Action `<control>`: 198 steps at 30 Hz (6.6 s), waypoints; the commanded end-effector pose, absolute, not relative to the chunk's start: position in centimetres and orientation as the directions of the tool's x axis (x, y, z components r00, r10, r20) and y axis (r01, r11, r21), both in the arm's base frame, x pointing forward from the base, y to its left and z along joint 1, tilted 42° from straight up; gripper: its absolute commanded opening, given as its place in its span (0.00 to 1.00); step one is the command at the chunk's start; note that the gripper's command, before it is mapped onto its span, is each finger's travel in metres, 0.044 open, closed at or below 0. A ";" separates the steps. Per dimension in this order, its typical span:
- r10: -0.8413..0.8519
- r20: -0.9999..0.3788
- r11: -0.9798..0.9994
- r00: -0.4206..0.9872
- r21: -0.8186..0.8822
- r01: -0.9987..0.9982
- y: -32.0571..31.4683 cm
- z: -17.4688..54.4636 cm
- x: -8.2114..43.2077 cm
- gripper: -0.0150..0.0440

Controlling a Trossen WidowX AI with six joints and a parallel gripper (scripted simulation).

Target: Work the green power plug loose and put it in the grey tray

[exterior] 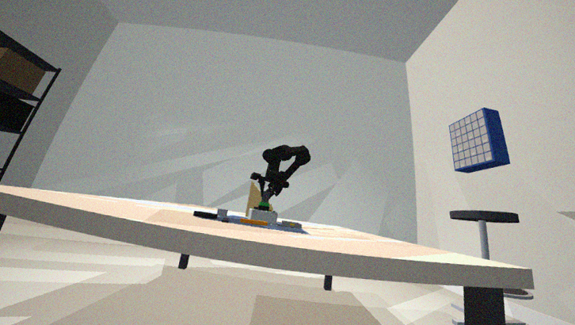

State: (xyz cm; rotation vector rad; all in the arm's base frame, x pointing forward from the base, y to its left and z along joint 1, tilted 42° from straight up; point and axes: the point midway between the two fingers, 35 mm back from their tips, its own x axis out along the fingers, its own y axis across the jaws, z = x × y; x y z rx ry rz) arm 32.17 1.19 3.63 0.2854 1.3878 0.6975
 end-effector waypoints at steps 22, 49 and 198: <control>0.625 -0.780 0.757 0.036 0.594 -0.271 -0.2 5.0 31.9 0.25; 0.668 -0.744 0.720 0.020 0.638 -0.273 -1.0 5.2 32.1 0.25; 0.760 -0.650 0.621 -0.018 0.734 -0.274 -1.7 4.3 32.4 0.25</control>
